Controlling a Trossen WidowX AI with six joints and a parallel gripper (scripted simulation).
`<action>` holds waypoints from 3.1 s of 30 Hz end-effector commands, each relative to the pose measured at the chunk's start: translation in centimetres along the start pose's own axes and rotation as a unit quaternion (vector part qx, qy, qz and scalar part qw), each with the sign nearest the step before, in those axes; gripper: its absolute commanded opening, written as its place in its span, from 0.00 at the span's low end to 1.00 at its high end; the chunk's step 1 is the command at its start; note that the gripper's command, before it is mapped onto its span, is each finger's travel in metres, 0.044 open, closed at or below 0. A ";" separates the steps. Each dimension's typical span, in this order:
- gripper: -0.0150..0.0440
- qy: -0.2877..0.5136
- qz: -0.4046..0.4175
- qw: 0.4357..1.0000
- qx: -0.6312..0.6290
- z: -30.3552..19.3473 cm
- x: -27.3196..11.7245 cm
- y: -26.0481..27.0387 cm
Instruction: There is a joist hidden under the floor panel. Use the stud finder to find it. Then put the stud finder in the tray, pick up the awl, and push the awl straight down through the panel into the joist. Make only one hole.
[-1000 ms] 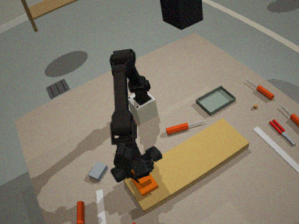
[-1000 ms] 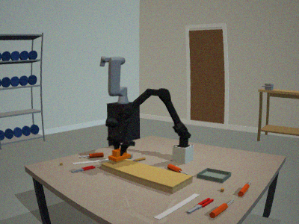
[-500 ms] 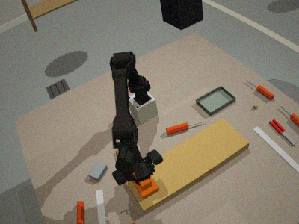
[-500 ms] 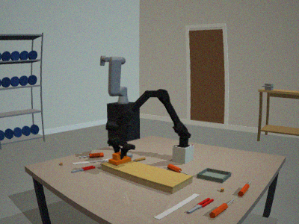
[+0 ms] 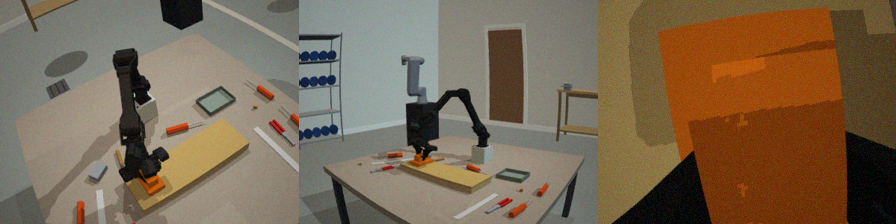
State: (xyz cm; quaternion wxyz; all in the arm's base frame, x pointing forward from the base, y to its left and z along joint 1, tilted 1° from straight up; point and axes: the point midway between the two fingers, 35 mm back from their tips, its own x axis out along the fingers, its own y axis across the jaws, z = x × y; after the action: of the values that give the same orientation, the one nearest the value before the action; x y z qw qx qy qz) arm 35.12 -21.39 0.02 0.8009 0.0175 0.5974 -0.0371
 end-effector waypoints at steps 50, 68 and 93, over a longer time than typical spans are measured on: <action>0.25 0.001 0.008 1.000 0.003 -0.1 0.0 18.3; 0.25 0.001 0.011 1.000 0.003 0.0 -0.2 24.4; 0.25 0.001 0.014 1.000 0.004 0.0 -0.4 32.9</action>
State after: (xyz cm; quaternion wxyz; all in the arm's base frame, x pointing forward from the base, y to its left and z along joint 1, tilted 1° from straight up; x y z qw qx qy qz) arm 37.50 10.04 -0.12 0.8005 0.0289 0.5979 -0.0302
